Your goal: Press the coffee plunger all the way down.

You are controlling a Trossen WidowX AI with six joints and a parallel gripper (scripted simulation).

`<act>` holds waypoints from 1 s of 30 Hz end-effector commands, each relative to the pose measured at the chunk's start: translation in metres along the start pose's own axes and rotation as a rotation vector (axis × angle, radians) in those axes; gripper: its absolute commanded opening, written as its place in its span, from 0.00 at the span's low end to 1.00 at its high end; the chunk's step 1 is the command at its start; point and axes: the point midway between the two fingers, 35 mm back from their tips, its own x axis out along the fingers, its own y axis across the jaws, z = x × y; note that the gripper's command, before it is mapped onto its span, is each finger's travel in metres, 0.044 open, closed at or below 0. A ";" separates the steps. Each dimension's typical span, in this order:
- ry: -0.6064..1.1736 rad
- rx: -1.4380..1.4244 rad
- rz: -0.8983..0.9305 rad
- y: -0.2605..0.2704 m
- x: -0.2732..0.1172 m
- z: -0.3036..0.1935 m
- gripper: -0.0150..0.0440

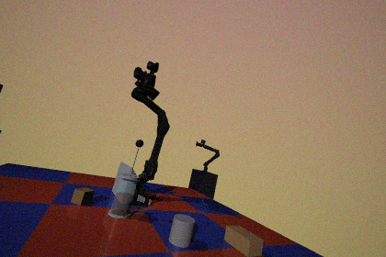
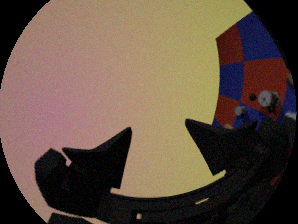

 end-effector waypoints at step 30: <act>-0.278 3.071 0.531 -0.129 0.079 0.042 1.00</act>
